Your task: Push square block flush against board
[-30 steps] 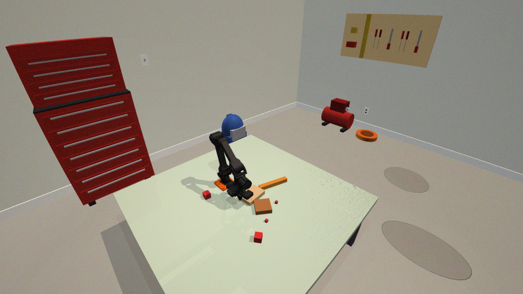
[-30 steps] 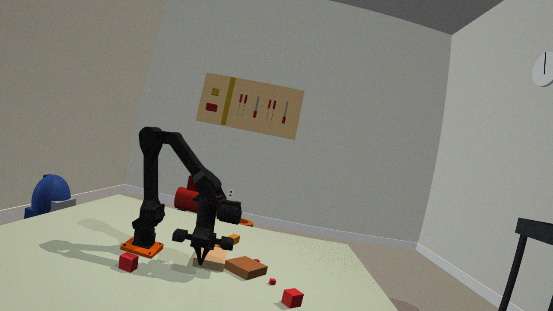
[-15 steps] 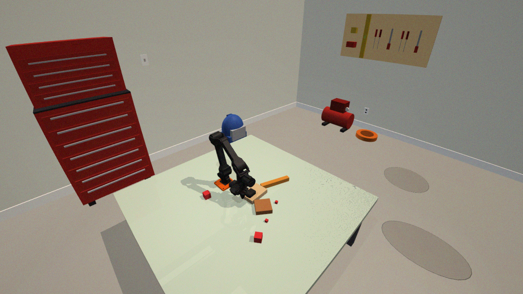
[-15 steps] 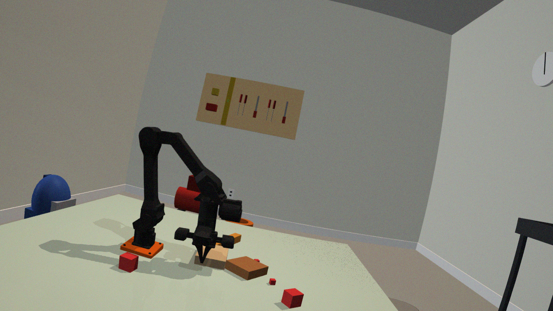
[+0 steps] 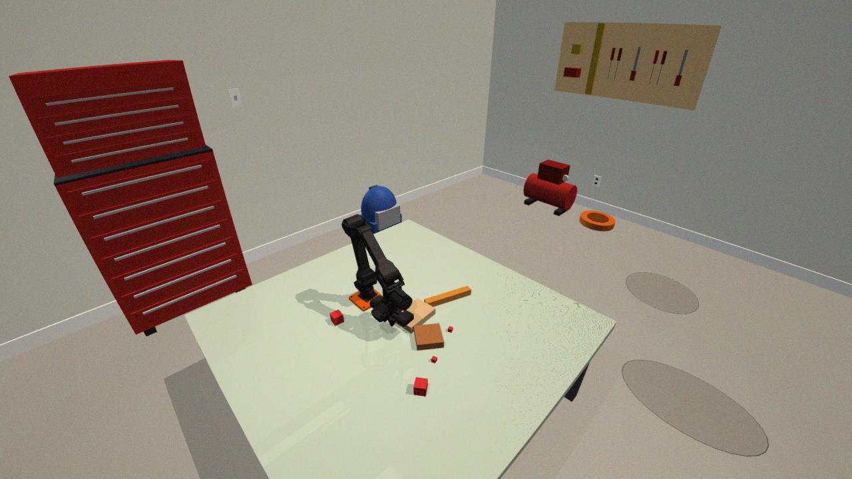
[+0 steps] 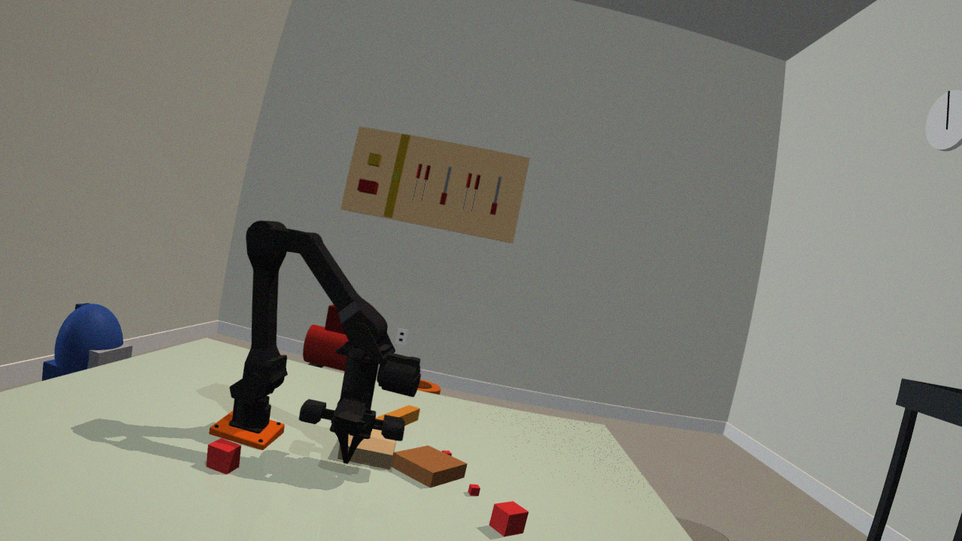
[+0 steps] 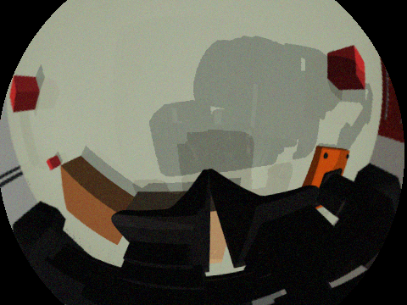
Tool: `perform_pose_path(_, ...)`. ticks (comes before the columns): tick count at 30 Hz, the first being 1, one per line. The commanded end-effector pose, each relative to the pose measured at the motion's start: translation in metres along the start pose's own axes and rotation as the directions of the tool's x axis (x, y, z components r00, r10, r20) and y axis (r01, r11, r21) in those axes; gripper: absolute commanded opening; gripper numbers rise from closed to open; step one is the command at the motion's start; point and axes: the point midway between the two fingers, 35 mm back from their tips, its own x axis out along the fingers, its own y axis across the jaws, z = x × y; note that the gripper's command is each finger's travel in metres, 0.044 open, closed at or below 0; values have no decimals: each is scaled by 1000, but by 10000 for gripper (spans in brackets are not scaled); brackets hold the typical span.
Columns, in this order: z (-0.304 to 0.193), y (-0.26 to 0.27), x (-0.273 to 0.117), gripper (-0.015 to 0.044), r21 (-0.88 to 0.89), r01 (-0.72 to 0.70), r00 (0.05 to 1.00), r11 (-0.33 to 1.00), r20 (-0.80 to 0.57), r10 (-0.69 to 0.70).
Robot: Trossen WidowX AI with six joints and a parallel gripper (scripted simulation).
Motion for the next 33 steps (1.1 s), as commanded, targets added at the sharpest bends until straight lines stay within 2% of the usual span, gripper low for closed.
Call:
perform_pose_path(1, 7, 3, 0, 0, -3, -3, 1000, 1000, -2, 3)
perform_pose_path(23, 34, 3, -2, 0, 0, 2, 1000, 1000, 4, -2)
perform_pose_path(28, 34, 2, -53, 0, -3, -3, 1000, 1000, 2, 3)
perform_pose_path(33, 34, 2, -55, 0, -3, -3, 1000, 1000, 2, 3)
